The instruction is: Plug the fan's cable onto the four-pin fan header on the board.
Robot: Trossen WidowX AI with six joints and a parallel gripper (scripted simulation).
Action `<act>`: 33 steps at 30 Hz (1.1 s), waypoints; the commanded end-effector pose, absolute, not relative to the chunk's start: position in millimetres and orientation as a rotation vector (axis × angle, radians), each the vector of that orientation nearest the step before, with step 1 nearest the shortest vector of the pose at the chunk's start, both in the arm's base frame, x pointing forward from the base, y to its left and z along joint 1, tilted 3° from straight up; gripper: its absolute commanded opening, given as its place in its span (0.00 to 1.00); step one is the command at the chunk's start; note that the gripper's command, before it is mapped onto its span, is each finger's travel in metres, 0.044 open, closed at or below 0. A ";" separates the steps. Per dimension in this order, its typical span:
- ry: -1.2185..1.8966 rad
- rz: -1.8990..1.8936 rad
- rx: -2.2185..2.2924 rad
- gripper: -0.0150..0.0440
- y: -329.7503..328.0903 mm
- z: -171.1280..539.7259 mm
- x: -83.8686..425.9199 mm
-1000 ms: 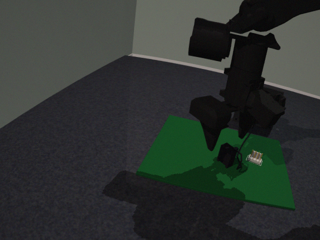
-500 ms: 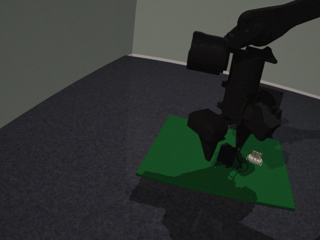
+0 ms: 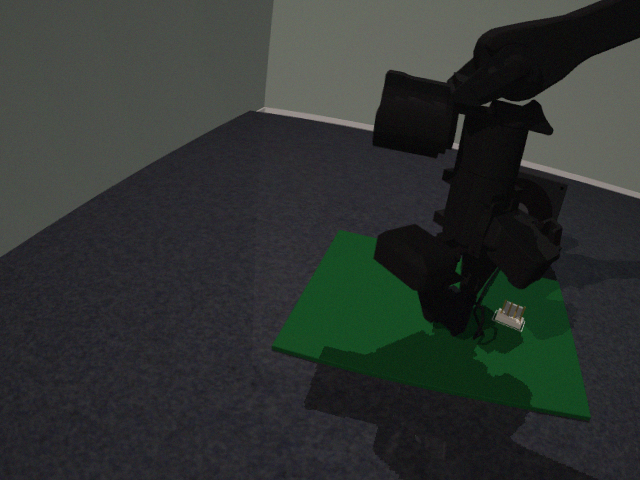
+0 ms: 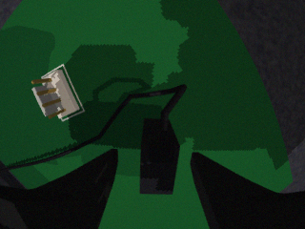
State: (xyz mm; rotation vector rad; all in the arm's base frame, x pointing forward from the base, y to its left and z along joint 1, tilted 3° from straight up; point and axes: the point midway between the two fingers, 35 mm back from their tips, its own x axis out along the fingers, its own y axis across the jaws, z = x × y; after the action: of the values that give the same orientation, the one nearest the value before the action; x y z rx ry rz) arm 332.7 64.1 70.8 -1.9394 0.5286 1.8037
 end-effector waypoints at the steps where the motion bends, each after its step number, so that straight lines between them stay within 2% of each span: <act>1: 0.529 1.803 -1.940 0.51 64.0 71.2 332.7; 7: 0.529 1.803 -1.940 0.25 64.0 71.2 332.7; 11: 0.528 1.803 -1.940 0.25 64.0 74.0 332.8; 15: 0.524 1.807 -1.938 0.25 63.2 118.1 329.4; 21: 0.528 1.804 -1.934 0.25 63.1 119.8 329.8; 33: 0.815 1.559 -1.663 0.25 56.9 119.9 319.9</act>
State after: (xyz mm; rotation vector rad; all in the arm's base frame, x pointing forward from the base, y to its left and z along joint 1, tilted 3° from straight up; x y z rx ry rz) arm 323.5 58.5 119.7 -1.7389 0.7484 1.6227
